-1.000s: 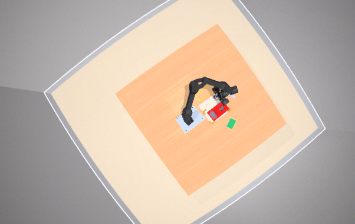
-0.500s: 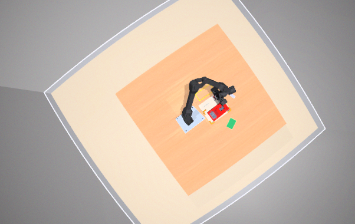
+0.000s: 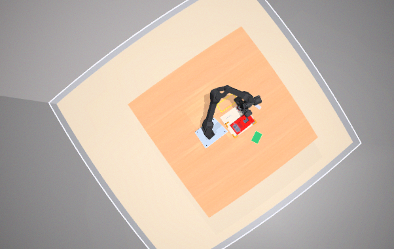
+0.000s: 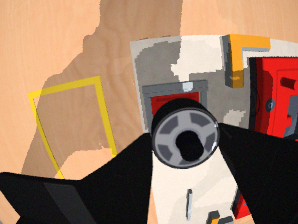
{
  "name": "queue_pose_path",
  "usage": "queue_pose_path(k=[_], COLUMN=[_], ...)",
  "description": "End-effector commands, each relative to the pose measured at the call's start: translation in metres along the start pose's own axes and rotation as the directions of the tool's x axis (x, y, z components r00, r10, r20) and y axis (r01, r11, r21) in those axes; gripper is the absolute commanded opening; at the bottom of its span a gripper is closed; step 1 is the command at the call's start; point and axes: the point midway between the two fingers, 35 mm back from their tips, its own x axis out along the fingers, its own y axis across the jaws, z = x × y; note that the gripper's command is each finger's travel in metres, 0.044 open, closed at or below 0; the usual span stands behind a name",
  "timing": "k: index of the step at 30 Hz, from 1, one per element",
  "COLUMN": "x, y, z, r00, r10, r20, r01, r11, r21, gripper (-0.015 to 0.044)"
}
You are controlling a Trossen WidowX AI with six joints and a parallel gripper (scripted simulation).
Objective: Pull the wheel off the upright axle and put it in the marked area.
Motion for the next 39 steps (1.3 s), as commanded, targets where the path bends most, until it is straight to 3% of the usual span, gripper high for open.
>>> queue_pose_path(k=[1,39], x=[-0.003,-0.015], y=[0.000,0.000], z=[0.001,0.001], r00=[1.000,1.000], r10=[-0.001,0.000], r20=[0.003,0.007], r01=[0.001,0.000], r11=[1.000,1.000], r21=[-0.004,0.000], gripper=[0.0000,0.0000])
